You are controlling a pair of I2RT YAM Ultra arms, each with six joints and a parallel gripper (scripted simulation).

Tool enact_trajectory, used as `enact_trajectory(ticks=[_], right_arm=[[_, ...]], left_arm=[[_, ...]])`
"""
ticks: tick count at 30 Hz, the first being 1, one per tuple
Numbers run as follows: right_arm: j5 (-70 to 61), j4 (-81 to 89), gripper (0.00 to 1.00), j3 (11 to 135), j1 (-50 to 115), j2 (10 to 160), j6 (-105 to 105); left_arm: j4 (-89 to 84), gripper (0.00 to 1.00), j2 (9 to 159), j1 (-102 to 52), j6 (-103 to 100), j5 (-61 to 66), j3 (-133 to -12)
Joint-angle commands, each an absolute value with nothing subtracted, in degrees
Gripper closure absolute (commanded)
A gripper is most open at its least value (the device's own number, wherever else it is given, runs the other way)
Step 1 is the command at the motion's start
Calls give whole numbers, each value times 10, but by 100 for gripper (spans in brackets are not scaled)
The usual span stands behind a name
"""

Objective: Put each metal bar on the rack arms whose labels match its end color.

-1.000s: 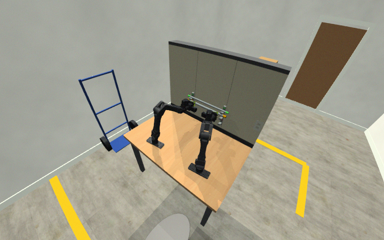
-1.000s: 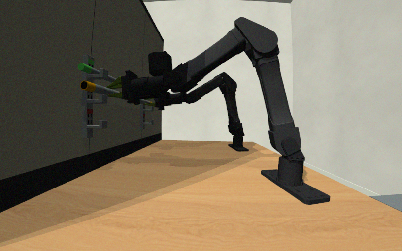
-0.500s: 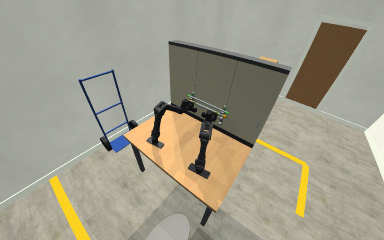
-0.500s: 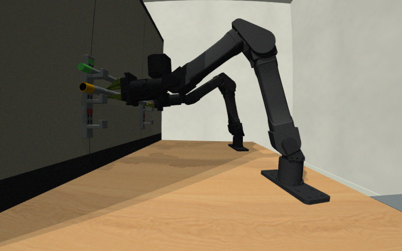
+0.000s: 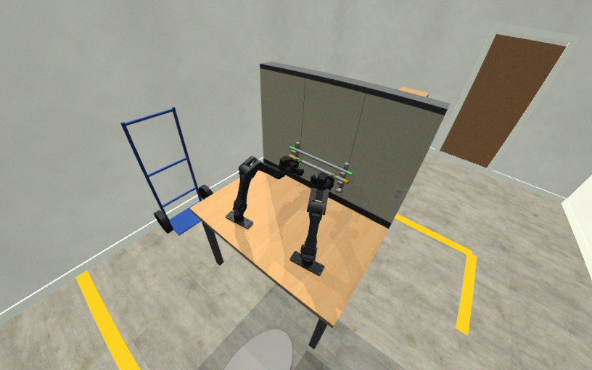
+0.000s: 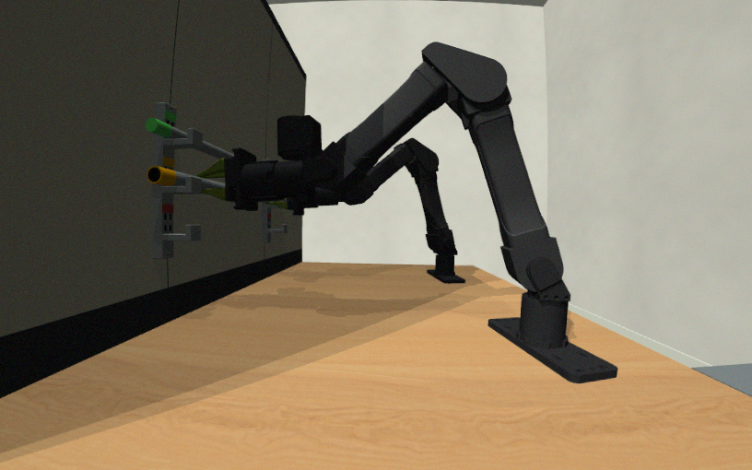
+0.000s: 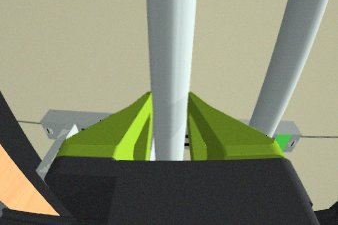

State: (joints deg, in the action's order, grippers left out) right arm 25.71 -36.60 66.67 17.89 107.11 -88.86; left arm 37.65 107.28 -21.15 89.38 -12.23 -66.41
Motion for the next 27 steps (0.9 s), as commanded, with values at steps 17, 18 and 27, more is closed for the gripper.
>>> enact_trajectory(ticks=[17, 18, 27], right_arm=[[254, -424, 100, 655, 176, 1079, -900], [254, -425, 100, 654, 176, 1080, -900], [253, -433, 100, 650, 176, 1083, -900]], left_arm=[[425, 100, 1079, -209, 900, -118, -654], [426, 100, 1080, -209, 900, -118, -653], [433, 100, 1083, -209, 900, -118, -650]])
